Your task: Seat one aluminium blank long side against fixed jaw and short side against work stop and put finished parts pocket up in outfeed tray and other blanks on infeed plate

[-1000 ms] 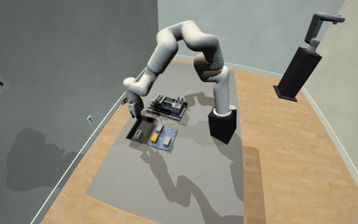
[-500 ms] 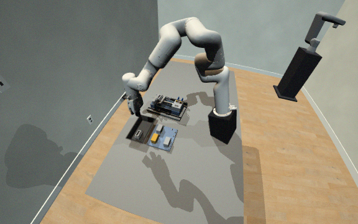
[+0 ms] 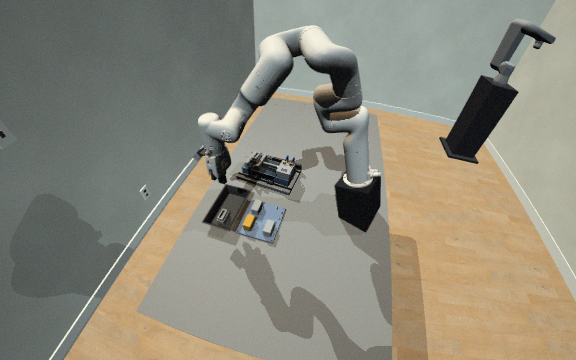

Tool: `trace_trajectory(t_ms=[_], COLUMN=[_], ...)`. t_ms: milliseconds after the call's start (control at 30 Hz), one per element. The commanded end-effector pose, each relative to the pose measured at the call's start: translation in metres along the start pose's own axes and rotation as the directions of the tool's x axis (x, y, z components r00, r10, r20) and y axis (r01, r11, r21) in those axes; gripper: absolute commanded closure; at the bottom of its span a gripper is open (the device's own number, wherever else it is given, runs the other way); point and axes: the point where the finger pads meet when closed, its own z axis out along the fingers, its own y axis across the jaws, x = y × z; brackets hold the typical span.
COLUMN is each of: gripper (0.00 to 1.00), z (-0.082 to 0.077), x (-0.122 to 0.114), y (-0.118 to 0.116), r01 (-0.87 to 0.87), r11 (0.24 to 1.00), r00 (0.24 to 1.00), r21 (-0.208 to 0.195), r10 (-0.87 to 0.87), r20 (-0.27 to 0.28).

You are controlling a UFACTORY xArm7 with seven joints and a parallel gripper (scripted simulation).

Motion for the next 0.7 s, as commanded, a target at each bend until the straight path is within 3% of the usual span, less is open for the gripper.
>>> trace_trajectory(t_ms=[0, 167, 233, 267, 367, 667], gripper=[1.00, 1.00, 1.00, 1.00, 1.00, 1.00], z=[-0.007, -0.012, -0.012, -0.013, -0.013, -0.006], x=[0.013, 0.021, 0.021, 0.022, 0.020, 0.000], y=[0.040, 0.098, 0.098, 0.128, 0.149, 0.239], r01=[-0.011, -0.011, -0.011, -0.012, -0.012, -0.012], r11=[1.000, 1.000, 1.000, 1.000, 1.000, 1.000], r00=[1.000, 1.000, 1.000, 1.000, 1.000, 1.000], r21=[0.001, -0.002, -0.002, -0.003, -0.004, -0.003], r10=[0.011, 0.011, 0.011, 0.011, 0.012, 0.012], r20=[-0.015, -0.025, -0.025, -0.026, -0.026, -0.012])
